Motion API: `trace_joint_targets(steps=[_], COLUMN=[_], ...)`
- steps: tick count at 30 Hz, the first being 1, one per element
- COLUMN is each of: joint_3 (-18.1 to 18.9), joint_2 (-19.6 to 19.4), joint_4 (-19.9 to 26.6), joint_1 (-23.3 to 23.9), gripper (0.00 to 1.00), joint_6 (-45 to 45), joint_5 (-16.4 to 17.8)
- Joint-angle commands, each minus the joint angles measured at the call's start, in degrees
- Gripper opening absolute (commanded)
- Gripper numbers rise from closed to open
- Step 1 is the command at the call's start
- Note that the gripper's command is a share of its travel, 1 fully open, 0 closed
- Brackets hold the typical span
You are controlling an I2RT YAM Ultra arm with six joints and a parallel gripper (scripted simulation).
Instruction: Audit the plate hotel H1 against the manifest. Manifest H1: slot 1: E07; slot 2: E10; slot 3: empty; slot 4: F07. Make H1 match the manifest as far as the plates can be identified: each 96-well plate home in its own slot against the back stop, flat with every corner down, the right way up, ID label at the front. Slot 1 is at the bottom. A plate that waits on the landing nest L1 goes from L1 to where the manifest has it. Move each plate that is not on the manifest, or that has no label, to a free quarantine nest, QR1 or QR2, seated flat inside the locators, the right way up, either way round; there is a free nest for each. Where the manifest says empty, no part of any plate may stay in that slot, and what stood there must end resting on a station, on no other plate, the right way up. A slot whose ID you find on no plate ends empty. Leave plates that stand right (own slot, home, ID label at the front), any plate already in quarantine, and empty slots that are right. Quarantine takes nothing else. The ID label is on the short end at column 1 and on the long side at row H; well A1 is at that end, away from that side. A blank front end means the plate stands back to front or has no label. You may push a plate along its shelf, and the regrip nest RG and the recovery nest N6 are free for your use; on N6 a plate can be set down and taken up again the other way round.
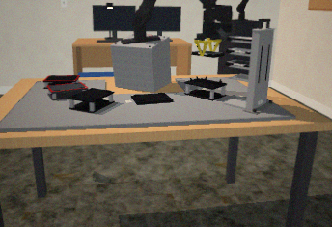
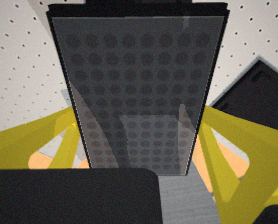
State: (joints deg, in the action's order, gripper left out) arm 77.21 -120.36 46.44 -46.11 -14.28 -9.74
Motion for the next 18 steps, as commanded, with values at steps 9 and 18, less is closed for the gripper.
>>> trace_joint_targets(steps=[9,18], joint_3=[4.24,6.31], joint_2=[4.47,5.84], joint_4=[6.37,9.89], joint_1=[-1.41,-1.86], gripper=[0.86,0.86], joint_6=[-1.27,-1.73], joint_5=[-0.33,-0.34])
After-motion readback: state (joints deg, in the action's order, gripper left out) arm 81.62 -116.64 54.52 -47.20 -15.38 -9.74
